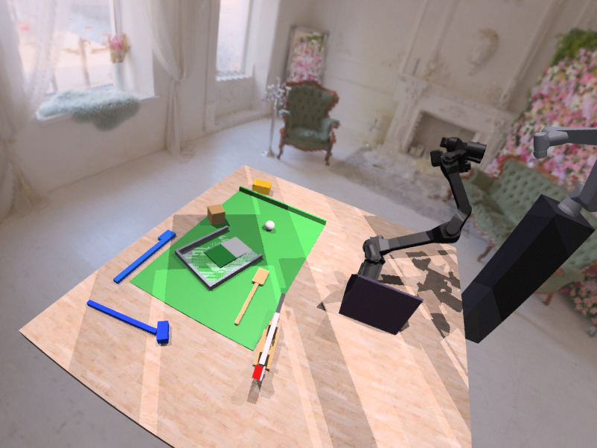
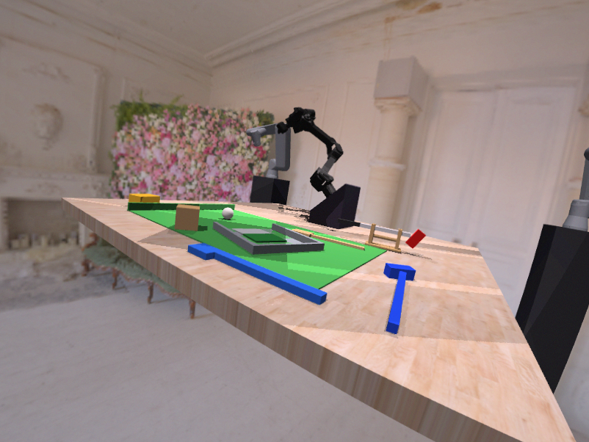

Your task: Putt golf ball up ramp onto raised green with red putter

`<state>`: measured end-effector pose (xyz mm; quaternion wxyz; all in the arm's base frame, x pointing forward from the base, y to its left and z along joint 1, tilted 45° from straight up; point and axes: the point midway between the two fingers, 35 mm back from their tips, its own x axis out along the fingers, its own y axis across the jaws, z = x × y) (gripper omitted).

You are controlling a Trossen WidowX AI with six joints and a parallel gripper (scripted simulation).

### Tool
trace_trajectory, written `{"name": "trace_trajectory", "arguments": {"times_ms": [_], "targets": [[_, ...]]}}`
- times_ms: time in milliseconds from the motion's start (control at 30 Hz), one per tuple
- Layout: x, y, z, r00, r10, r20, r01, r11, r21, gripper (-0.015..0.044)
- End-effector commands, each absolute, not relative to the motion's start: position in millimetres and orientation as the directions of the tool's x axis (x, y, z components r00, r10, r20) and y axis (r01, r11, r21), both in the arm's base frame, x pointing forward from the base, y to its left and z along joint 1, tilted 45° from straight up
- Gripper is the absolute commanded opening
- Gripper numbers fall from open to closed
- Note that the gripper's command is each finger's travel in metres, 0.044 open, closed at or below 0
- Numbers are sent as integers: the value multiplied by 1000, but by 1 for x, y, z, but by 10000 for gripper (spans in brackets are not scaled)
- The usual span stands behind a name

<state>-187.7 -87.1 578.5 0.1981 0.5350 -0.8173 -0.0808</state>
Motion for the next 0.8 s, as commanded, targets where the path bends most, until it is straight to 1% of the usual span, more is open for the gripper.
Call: {"name": "trace_trajectory", "arguments": {"times_ms": [0, 33, 167, 300, 433, 533, 667, 767], "targets": [[-186, -88, 580, -345, -907, 242, -841, 414, 350, 426], [-179, -91, 583, -335, -907, 256, -834, 412, 367, 440], [-126, -110, 605, -236, -906, 352, -767, 396, 505, 440], [-63, -127, 614, -123, -917, 380, -615, 371, 696, 440], [2, -138, 614, 13, -916, 401, -454, 352, 818, 440], [41, -140, 612, 97, -908, 408, -350, 353, 868, 440], [69, -139, 609, 159, -898, 411, -255, 365, 895, 440], [101, -137, 605, 240, -877, 416, -129, 396, 909, 440]]}}
